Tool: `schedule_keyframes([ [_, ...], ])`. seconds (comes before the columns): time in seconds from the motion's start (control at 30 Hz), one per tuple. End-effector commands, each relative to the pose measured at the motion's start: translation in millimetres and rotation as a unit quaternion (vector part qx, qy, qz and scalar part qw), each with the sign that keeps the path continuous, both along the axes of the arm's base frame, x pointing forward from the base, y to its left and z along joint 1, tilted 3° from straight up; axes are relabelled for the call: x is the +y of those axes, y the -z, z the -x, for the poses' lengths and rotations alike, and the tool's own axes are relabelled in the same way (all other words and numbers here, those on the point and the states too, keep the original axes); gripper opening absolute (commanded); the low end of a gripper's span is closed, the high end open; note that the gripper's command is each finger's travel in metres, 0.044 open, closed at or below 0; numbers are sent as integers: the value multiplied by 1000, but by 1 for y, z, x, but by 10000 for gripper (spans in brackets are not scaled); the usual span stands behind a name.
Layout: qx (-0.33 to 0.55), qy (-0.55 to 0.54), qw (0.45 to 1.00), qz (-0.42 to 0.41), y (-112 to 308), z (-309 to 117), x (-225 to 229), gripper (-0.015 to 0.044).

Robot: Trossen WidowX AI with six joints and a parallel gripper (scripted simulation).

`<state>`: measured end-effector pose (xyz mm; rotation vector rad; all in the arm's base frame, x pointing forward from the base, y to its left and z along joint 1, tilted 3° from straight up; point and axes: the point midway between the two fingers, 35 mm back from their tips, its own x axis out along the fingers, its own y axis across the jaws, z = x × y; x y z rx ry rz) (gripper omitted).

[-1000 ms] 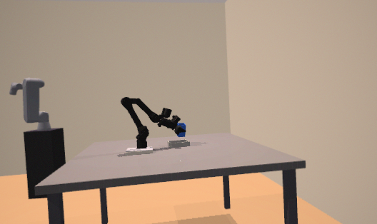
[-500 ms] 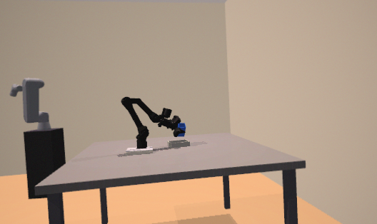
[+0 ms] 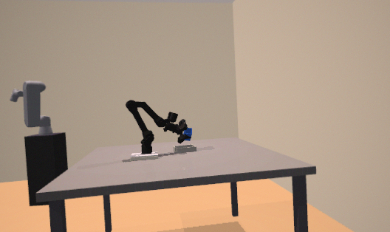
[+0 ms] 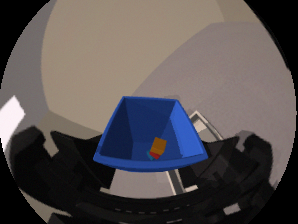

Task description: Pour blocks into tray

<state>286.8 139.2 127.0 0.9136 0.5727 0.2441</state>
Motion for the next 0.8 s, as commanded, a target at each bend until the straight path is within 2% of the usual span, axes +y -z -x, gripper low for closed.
schedule_keyframes([
  [0.0, 18, 17, 999, -40, -1, -1, 1, 0],
  [0.77, 125, 106, 956, -244, 1, -2, 2, 0],
])
